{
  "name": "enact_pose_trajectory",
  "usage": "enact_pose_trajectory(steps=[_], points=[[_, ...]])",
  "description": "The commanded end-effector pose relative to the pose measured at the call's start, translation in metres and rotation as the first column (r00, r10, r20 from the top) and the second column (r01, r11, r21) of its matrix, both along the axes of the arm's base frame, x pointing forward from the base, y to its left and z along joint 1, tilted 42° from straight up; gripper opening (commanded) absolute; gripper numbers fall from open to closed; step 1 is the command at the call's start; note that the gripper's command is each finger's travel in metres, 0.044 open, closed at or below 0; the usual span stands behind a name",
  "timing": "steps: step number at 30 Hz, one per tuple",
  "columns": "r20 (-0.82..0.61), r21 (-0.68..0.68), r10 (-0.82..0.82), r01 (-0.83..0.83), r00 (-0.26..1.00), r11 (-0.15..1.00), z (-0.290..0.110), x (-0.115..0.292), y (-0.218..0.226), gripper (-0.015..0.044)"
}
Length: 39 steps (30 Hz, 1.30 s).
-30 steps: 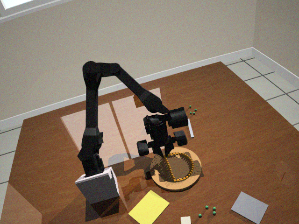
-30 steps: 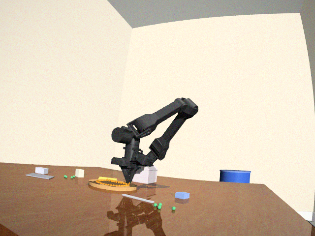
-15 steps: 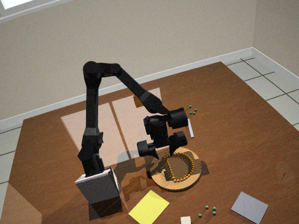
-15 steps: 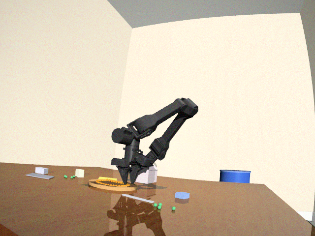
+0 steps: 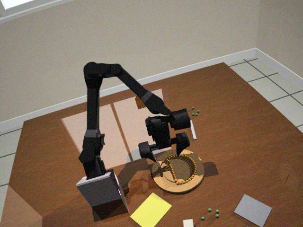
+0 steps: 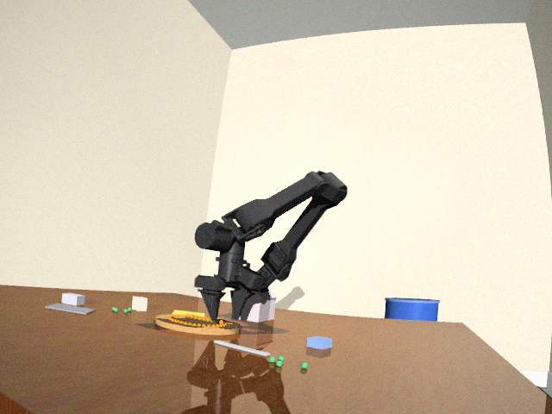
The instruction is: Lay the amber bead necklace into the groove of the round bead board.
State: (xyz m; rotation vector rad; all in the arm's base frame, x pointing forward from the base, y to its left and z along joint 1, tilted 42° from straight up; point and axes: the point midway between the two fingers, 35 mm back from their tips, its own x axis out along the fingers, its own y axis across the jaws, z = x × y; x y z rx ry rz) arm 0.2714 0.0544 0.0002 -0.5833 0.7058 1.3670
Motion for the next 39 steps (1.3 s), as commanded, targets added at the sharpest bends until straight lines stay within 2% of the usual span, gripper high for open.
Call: enact_pose_trajectory(steps=[1,10,12,15,18,22,25,29,30,35,39], points=[[0.001,0.004,0.003,-0.003,1.0,1.0,0.001,0.0,0.0,0.044],[0.001,0.004,0.003,-0.003,1.0,1.0,0.001,0.0,0.0,0.044],[-0.048,0.006,-0.052,0.053,0.997,0.999,0.0,0.0,-0.002,0.0387],[-0.257,-0.017,-0.282,0.288,0.924,0.958,-0.006,0.002,-0.013,0.0309],[-0.454,-0.093,-0.492,0.51,0.743,0.855,-0.011,0.004,-0.025,0.023],[-0.638,-0.262,-0.673,0.717,0.373,0.646,-0.018,0.005,-0.041,0.0125],[-0.699,-0.421,-0.714,0.783,0.041,0.458,-0.024,0.004,-0.053,0.012],[-0.664,-0.643,-0.632,0.737,-0.4,0.208,-0.032,0.003,-0.069,0.012],[-0.644,-0.681,-0.601,0.713,-0.474,0.167,-0.033,0.003,-0.073,0.012],[-0.526,-0.817,-0.441,0.576,-0.727,0.026,-0.039,0.001,-0.085,0.012],[-0.398,-0.902,-0.279,0.428,-0.874,-0.054,-0.043,-0.001,-0.093,0.012]])
